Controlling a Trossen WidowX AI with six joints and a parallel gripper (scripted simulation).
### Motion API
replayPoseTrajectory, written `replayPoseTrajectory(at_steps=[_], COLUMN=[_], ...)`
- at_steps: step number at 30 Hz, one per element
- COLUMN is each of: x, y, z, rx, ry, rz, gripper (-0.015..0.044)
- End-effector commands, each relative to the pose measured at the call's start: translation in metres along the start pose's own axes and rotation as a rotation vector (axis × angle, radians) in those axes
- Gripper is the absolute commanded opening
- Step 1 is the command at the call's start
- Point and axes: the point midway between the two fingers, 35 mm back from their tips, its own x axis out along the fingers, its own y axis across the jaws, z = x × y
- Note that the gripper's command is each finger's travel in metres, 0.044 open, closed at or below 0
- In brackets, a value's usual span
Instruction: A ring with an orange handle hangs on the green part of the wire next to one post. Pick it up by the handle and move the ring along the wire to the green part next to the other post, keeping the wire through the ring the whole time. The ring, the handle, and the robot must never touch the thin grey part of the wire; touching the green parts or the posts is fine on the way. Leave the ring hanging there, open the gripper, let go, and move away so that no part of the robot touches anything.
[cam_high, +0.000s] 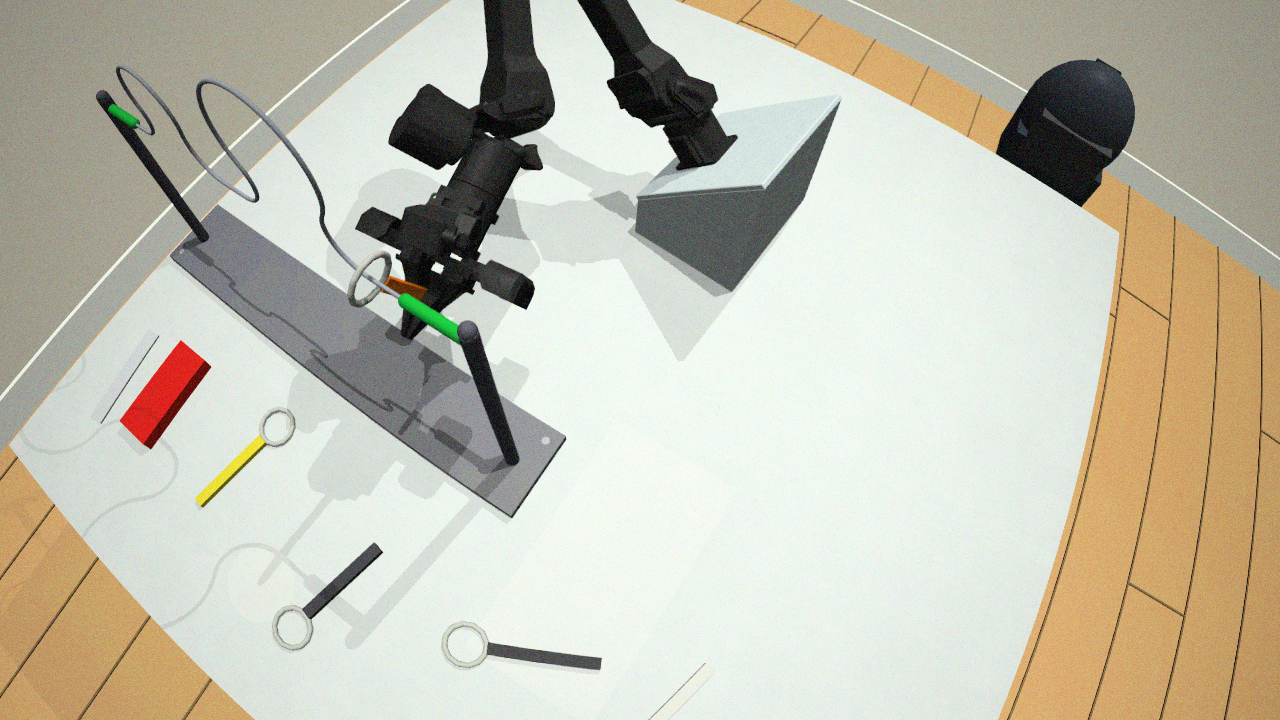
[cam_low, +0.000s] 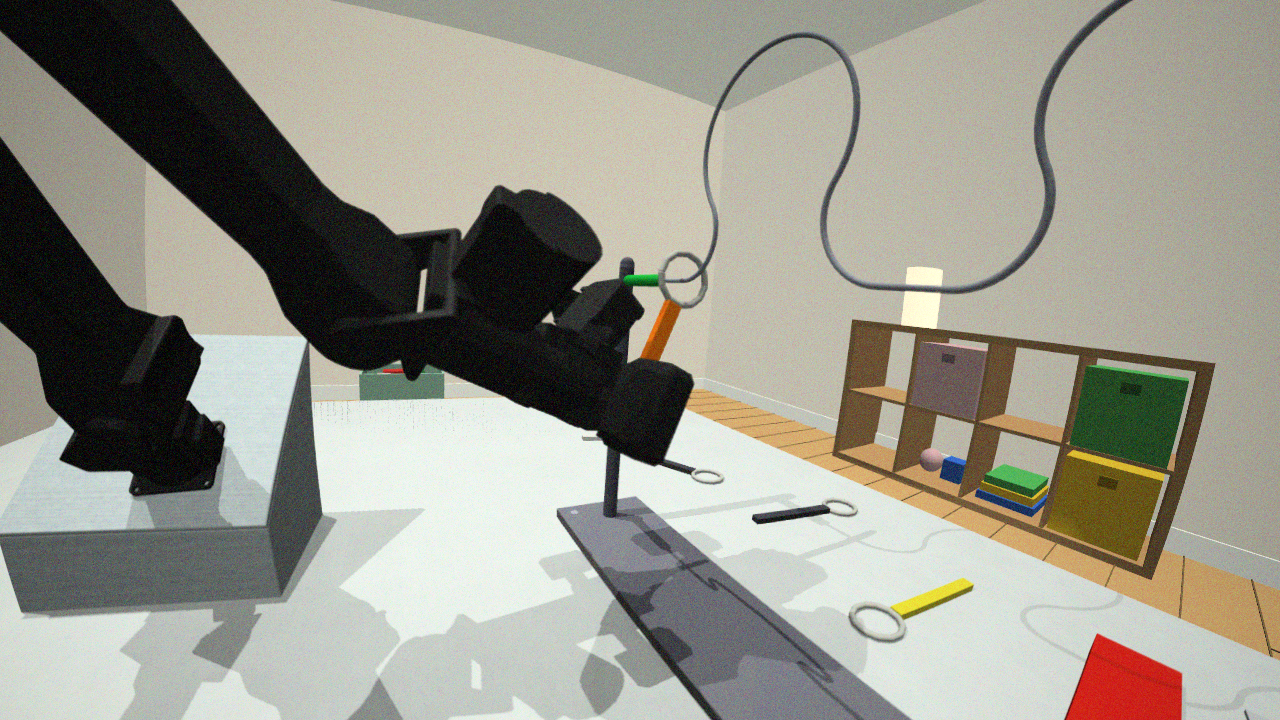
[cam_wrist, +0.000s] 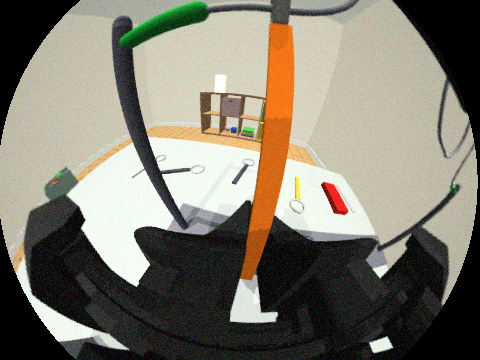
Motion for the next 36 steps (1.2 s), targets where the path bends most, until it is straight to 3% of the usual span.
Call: replayPoseTrajectory(at_steps=[1, 36], x=[0.001, 0.004], y=[0.011, 0.053], z=[-0.001, 0.003], rx=[0.039, 0.094], ry=[-0.004, -0.013], rz=[0.025, 0.05], gripper=[-0.015, -0.015])
